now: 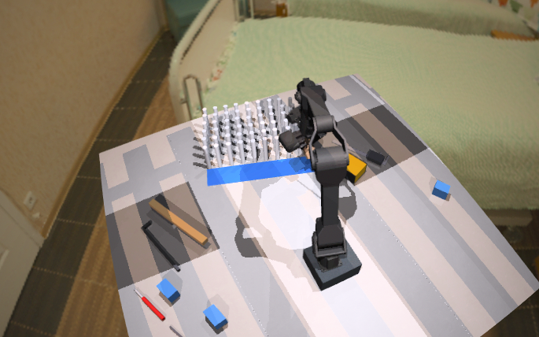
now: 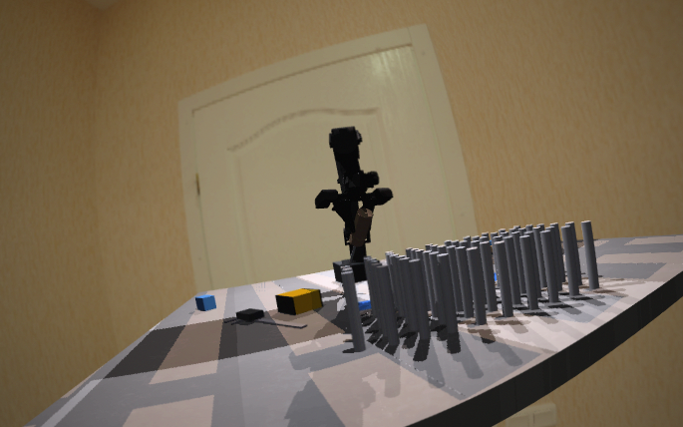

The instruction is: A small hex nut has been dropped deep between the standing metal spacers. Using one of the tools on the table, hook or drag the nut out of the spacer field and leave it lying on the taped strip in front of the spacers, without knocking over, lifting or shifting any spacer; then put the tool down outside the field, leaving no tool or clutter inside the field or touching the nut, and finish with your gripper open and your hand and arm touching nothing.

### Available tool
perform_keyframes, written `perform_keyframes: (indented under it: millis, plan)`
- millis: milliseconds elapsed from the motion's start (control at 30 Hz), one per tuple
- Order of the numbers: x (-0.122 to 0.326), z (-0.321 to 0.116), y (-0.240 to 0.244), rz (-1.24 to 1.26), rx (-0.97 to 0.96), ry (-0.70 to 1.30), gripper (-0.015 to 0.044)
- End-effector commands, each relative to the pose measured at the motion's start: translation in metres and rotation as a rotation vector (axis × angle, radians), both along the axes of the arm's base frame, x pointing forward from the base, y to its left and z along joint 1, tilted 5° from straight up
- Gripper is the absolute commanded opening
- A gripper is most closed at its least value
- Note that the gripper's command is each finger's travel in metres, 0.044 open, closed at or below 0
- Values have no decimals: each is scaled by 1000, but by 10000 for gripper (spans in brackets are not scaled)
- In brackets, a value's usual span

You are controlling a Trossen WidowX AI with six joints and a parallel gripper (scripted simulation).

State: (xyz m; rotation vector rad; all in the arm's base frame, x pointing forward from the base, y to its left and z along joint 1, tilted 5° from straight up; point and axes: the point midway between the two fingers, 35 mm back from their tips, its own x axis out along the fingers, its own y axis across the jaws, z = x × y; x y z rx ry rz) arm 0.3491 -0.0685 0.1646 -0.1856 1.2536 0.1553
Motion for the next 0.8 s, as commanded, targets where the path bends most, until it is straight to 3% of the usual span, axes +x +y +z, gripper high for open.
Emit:
perform_keyframes:
  millis: [0,767]
  plan:
    - [-1,2,15,133,-64,-8,0]
    - [-10,6,97,854,-384,-20,0]
